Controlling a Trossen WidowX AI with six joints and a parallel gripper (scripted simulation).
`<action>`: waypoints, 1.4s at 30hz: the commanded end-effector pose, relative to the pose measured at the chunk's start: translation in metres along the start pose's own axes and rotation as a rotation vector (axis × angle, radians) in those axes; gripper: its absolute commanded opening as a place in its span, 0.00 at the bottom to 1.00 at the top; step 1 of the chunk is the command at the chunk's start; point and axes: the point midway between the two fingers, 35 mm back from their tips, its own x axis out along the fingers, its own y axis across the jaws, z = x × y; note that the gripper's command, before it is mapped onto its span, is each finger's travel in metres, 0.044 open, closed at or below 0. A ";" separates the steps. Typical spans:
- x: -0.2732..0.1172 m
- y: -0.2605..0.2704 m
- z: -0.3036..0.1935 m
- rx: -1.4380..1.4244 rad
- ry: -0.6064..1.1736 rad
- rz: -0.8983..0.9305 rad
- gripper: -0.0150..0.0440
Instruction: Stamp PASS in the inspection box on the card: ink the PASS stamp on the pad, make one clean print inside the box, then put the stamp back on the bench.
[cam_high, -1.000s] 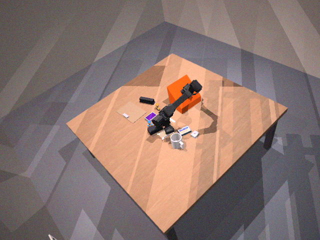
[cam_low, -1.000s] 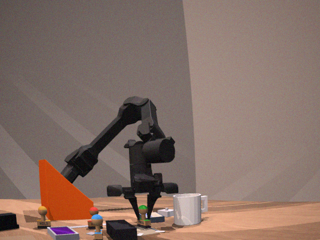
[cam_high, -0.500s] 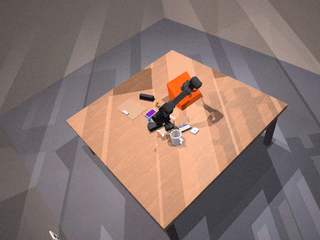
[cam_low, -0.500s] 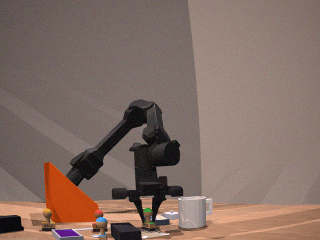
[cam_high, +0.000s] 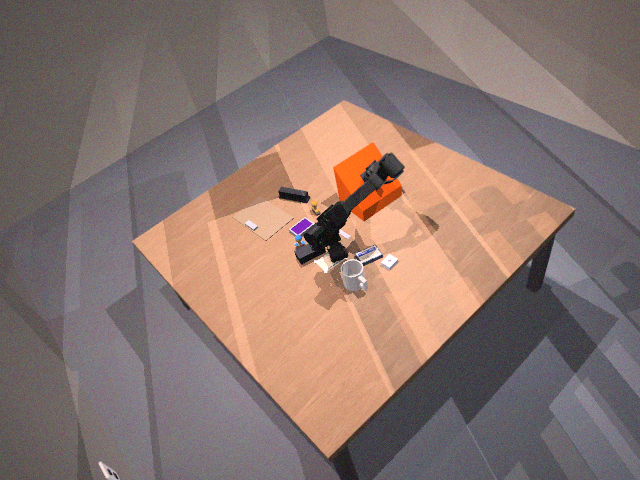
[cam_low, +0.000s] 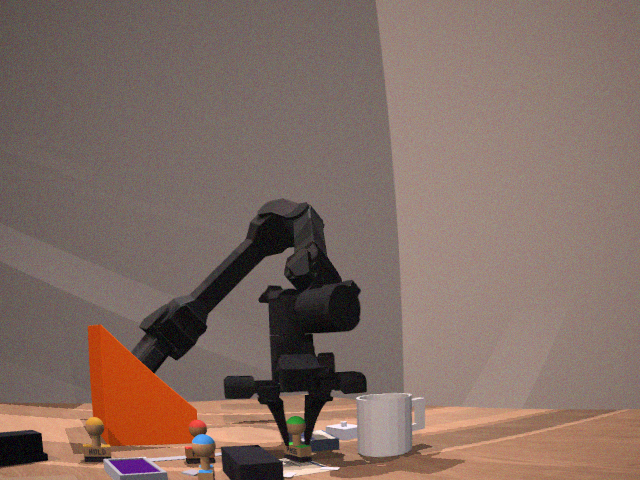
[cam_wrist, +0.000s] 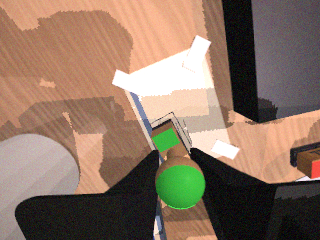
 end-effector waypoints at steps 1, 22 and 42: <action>0.001 -0.001 0.000 0.004 0.000 -0.005 0.25; 0.003 -0.001 0.000 -0.009 -0.002 -0.005 0.25; 0.007 -0.001 0.000 -0.009 -0.002 -0.005 0.25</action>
